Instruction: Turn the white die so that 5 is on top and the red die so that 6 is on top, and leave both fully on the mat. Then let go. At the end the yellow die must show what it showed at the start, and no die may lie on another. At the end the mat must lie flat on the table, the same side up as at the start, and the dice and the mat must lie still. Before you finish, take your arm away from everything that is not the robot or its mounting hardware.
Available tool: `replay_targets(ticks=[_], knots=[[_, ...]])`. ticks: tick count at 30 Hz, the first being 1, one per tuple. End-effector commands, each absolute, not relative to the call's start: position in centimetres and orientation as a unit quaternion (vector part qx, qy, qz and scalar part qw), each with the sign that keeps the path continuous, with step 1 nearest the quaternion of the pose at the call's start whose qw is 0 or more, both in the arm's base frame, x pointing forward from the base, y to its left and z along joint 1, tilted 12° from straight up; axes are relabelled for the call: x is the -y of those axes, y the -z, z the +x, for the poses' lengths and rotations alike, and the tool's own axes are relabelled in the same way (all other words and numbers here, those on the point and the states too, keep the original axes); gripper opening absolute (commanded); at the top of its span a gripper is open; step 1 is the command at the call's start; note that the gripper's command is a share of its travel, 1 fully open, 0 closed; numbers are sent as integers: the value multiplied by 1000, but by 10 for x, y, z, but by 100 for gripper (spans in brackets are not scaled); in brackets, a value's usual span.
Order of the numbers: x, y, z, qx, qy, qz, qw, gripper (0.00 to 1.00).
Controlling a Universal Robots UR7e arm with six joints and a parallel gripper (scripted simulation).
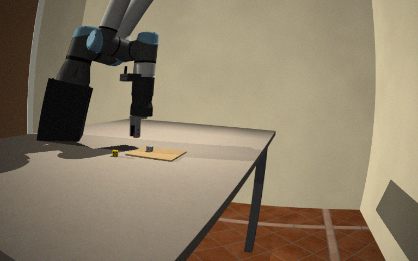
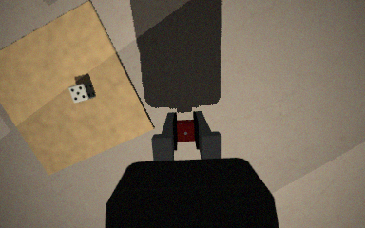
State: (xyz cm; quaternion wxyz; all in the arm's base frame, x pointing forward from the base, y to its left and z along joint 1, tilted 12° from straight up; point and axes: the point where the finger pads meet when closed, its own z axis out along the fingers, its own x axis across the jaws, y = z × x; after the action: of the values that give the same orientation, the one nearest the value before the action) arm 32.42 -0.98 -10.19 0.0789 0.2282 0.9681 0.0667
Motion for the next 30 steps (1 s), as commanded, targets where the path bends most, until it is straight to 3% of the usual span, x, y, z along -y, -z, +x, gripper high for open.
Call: replay_targets(ticks=[1, 30], knots=[[11, 93, 323, -968, -67, 228, 80, 34], [16, 42, 313, -968, -67, 228, 80, 34]])
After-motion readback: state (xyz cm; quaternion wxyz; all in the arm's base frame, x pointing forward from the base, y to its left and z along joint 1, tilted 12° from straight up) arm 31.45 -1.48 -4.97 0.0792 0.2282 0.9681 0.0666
